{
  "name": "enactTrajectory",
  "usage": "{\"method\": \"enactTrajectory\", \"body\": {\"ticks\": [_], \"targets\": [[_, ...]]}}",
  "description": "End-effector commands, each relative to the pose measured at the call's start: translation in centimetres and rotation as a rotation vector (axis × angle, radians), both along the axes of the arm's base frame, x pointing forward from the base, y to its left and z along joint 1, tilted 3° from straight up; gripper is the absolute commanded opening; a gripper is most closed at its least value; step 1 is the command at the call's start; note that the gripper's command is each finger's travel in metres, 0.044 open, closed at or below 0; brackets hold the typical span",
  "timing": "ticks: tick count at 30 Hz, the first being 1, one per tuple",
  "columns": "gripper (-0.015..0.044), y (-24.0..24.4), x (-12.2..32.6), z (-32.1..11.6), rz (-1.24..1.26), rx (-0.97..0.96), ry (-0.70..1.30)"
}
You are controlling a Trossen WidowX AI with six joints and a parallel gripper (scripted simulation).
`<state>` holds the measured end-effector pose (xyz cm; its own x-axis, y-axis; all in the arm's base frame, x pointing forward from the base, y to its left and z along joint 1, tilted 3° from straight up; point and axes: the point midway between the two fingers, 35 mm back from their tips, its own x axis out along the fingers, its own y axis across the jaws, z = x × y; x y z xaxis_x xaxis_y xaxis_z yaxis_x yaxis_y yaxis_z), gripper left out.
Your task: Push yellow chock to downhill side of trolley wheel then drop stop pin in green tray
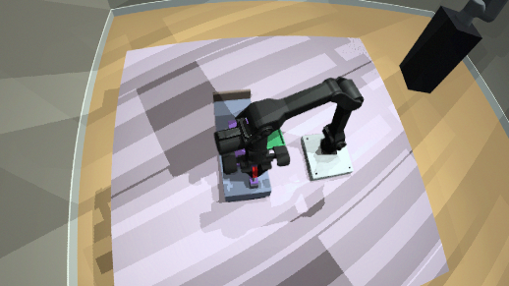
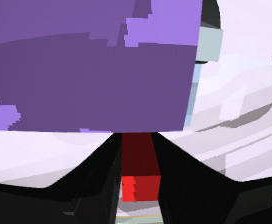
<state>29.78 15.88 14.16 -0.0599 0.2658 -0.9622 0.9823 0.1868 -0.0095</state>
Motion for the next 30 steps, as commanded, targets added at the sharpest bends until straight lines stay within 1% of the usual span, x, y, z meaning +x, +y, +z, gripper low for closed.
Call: {"method": "enactTrajectory", "body": {"ticks": [1, 30], "targets": [[0.0, -0.03, 0.01, 0.58, 0.002, 0.004, -0.008], [0.0, -0.23, 0.06, 1.48, 0.002, 0.004, -0.008]]}}
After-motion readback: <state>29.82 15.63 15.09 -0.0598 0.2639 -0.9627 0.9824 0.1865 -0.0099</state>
